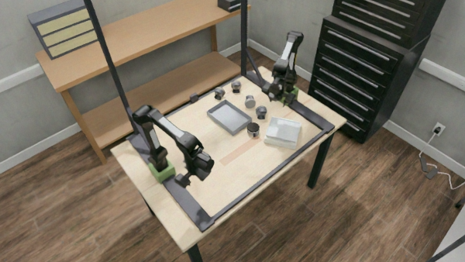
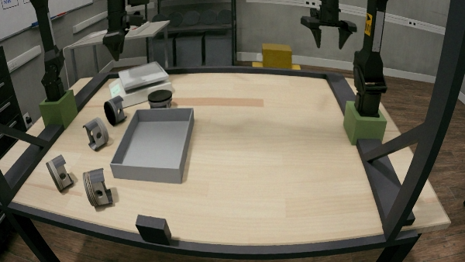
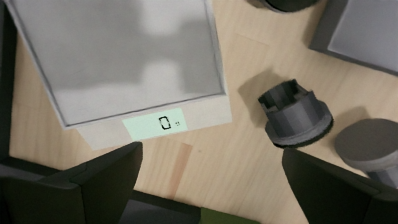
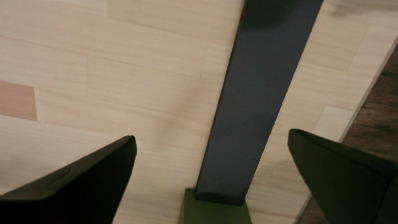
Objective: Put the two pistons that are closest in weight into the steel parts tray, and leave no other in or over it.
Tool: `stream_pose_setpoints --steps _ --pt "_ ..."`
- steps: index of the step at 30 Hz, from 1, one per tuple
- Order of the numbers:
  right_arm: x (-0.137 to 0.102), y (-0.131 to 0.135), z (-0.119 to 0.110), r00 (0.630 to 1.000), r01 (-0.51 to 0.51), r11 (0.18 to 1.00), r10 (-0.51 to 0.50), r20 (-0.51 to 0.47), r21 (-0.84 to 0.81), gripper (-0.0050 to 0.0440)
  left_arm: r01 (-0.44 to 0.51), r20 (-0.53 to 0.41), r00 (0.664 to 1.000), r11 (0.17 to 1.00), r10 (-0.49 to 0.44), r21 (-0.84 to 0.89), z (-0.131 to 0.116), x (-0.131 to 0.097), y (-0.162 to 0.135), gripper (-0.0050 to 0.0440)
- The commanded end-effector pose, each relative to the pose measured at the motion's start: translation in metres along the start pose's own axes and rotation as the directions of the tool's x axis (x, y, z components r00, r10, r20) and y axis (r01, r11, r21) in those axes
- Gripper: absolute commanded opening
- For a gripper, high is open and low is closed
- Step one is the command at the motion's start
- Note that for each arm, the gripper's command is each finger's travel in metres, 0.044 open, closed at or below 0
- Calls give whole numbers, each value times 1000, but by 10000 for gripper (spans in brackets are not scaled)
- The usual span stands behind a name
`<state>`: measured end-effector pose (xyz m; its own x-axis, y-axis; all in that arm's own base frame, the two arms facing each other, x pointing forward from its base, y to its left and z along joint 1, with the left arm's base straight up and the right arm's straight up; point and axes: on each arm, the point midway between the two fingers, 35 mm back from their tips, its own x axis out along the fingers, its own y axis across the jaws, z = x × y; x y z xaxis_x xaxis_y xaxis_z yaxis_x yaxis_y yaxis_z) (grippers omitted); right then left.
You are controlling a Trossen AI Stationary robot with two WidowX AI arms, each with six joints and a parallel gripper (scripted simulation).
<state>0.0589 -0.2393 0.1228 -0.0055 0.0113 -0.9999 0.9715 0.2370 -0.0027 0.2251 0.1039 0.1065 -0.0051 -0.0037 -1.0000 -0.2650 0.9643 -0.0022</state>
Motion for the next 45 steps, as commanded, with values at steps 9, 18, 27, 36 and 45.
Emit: stream_pose_setpoints --steps 9,18,27,36,45 --pt "-9 1 5 999 -3 1000 3 33 -6 400 -6 21 1000 961 0 276 -16 -5 -50 378" --pt "-9 1 5 999 -3 1000 3 33 -6 400 -8 20 1000 868 -3 496 -30 -4 -93 378" --pt "-9 1 5 999 -3 1000 3 33 -6 400 -9 19 1000 761 -5 649 -38 -4 -127 378" --pt "-9 1 5 999 -3 1000 3 33 -6 400 -9 26 1000 745 -11 667 -48 -6 -167 378" --pt "-9 1 5 999 -3 1000 3 33 -6 400 -7 25 1000 745 -13 667 -61 -6 -206 378"
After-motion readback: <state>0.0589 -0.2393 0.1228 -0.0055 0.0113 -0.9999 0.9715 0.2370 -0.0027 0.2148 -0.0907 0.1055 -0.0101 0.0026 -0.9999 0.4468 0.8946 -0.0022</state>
